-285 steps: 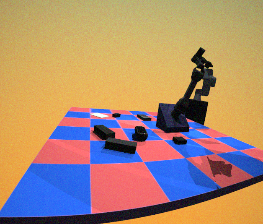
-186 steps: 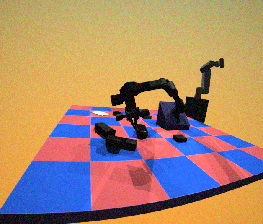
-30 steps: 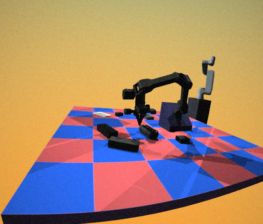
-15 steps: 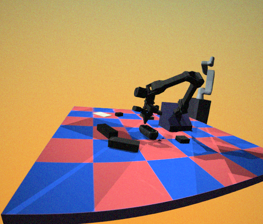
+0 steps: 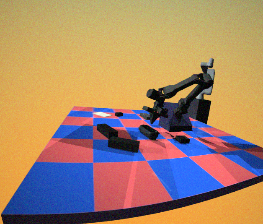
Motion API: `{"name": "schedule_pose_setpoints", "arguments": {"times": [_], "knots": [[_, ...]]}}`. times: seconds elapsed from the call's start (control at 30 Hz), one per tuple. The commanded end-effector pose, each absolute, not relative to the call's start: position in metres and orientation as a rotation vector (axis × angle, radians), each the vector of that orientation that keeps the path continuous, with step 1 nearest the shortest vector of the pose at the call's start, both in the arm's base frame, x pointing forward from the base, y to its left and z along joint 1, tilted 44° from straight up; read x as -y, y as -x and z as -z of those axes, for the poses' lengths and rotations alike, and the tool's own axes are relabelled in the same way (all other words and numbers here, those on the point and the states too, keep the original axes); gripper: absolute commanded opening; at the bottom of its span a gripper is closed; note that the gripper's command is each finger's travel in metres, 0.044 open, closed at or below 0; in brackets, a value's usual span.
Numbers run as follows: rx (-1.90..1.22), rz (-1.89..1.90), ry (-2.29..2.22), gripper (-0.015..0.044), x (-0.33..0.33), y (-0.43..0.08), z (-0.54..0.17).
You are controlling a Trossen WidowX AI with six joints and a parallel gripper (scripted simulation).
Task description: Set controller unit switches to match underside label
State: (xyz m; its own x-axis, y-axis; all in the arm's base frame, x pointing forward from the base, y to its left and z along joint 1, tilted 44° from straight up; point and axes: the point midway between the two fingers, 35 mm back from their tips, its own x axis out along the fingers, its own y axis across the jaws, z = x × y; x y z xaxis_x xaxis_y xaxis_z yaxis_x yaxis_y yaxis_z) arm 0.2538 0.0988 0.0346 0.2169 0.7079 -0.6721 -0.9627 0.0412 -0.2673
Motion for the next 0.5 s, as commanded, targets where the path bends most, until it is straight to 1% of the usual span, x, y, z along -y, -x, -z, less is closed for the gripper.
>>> {"name": "schedule_pose_setpoints", "arguments": {"times": [0.0,0.47], "knots": [[-0.389,-1.319,0.801,0.0,-0.097,-0.2499,-0.033],[-0.386,-1.319,0.798,0.0,-0.0959,-0.251,-0.0332]]}}
